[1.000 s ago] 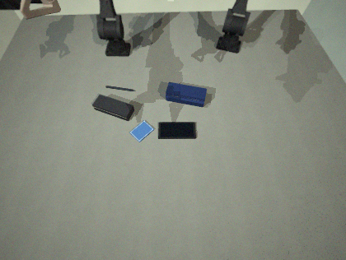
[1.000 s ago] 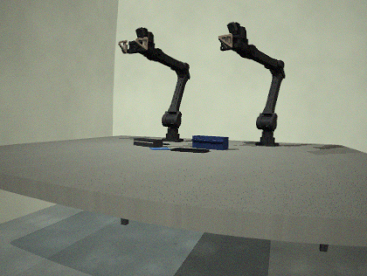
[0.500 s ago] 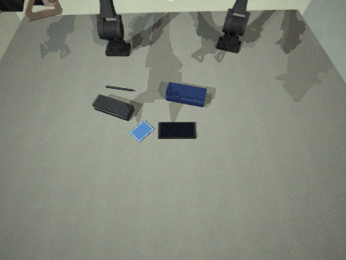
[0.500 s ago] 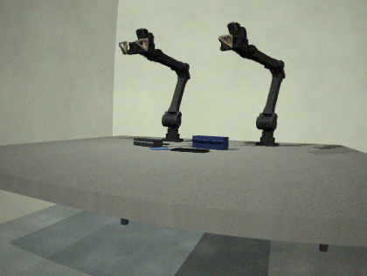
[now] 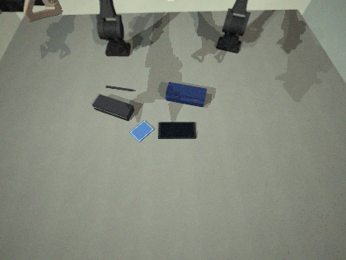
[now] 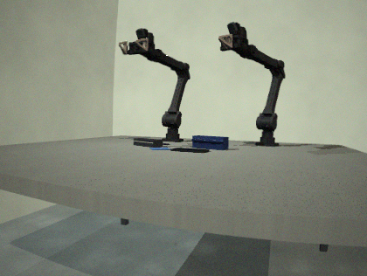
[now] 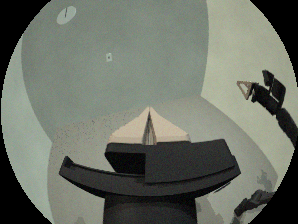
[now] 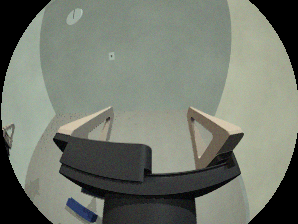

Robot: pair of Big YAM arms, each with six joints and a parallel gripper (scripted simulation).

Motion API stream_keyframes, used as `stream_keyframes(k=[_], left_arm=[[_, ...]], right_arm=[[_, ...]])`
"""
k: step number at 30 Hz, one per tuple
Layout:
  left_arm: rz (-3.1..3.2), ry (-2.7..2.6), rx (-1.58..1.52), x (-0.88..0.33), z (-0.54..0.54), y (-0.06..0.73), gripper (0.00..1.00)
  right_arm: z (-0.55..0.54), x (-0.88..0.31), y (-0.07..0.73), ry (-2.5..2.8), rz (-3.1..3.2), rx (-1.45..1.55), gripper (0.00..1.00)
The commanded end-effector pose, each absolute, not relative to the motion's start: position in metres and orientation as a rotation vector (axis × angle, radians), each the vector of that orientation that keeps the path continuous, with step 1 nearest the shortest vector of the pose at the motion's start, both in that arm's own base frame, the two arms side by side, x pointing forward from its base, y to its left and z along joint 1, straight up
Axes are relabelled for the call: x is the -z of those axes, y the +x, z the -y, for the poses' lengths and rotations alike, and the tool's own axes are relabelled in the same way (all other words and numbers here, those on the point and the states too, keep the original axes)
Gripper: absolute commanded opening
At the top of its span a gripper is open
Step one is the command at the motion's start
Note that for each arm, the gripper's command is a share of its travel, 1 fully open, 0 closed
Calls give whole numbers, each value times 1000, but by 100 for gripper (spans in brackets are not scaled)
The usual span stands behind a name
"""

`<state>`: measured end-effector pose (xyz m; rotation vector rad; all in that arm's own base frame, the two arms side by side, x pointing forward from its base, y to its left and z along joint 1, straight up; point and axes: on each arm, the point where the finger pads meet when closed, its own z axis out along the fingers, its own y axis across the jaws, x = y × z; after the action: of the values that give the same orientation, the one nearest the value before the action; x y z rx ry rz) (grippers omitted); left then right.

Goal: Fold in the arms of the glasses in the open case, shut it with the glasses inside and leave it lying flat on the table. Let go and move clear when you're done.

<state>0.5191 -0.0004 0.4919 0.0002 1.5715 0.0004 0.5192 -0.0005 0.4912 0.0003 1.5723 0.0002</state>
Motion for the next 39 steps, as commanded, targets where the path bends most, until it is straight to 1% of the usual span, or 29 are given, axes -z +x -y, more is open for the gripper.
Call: stream_keyframes(k=[1,39], left_arm=[[-1529,7,6,-512,5,520,0],[-1509,-1,16,-526,6,525,0]], right_arm=[[-7,-495,518,-13,-1573,-13,100],[-7,-526,520,-20,-1527,-7,100]])
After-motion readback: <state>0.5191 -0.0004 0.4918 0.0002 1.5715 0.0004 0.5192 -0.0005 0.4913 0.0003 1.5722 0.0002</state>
